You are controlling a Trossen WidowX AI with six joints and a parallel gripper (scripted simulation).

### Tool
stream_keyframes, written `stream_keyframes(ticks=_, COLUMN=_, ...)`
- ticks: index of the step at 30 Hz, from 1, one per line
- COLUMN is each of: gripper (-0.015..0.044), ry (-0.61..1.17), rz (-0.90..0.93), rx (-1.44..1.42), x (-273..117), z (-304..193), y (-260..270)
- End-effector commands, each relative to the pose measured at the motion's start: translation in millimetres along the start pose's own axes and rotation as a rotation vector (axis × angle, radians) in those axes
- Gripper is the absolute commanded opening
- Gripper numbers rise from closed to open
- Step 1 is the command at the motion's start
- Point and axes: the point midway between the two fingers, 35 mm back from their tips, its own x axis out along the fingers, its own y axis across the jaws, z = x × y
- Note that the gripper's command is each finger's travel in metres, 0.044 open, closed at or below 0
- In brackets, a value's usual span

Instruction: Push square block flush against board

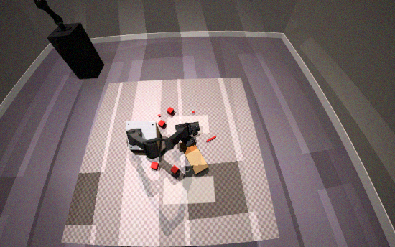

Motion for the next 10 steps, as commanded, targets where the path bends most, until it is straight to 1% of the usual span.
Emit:
stream_keyframes(ticks=1, gripper=0.0000, ry=-0.005, rz=-0.001, rx=0.003, x=0.3, z=5.0, y=0.3)
stream_keyframes(ticks=10, gripper=0.0000, ry=-0.004, rz=-0.001, rx=0.003, x=0.3, z=-1.0, y=0.9)
